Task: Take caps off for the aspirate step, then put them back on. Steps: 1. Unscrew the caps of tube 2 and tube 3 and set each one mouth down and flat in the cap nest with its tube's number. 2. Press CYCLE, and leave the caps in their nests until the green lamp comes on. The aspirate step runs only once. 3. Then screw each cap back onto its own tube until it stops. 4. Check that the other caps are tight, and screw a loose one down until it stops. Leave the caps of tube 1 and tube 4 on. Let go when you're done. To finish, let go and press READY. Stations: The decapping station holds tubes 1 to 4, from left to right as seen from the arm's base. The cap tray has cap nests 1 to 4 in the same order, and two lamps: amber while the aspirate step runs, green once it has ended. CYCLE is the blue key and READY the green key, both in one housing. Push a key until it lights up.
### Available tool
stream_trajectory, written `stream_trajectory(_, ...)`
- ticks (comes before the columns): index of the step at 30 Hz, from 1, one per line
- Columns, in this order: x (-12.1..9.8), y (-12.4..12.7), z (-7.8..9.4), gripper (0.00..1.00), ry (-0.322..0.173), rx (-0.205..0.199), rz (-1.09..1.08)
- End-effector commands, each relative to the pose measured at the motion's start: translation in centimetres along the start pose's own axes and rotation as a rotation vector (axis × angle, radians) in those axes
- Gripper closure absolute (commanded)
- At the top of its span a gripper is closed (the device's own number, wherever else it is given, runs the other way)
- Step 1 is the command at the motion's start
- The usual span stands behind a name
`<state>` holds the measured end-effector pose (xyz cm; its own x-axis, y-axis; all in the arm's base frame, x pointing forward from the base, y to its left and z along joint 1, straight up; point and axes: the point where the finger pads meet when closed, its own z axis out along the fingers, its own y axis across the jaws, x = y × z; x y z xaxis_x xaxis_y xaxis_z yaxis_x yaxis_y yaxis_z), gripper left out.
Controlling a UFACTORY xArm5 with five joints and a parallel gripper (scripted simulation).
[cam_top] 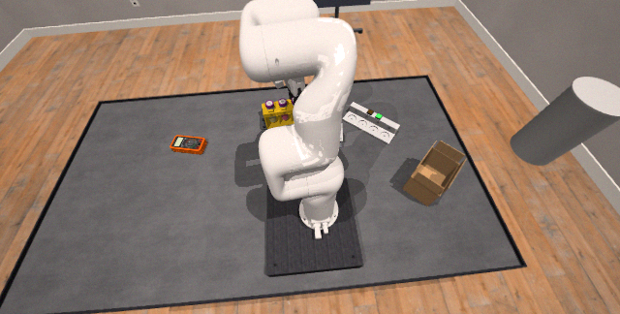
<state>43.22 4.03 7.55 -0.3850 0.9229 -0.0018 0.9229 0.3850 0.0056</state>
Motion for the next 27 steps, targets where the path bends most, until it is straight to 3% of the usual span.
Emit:
stream_trajectory(1, -0.04, 0.13, -0.12, 1.00, 0.004, -0.005, 0.161)
stream_trajectory(13, -0.04, 0.13, -0.08, 1.00, 0.006, -0.004, 0.761)
stream_trajectory(19, -0.04, 0.13, -0.07, 1.00, 0.006, -0.004, 0.941)
stream_trajectory(23, -0.04, 0.13, -0.07, 1.00, 0.006, -0.004, 0.941)
stream_trajectory(24, -0.04, 0.13, -0.07, 0.54, 0.006, -0.004, 0.941)
stream_trajectory(27, -0.04, 0.13, -0.07, 0.54, 0.006, -0.004, 0.941)
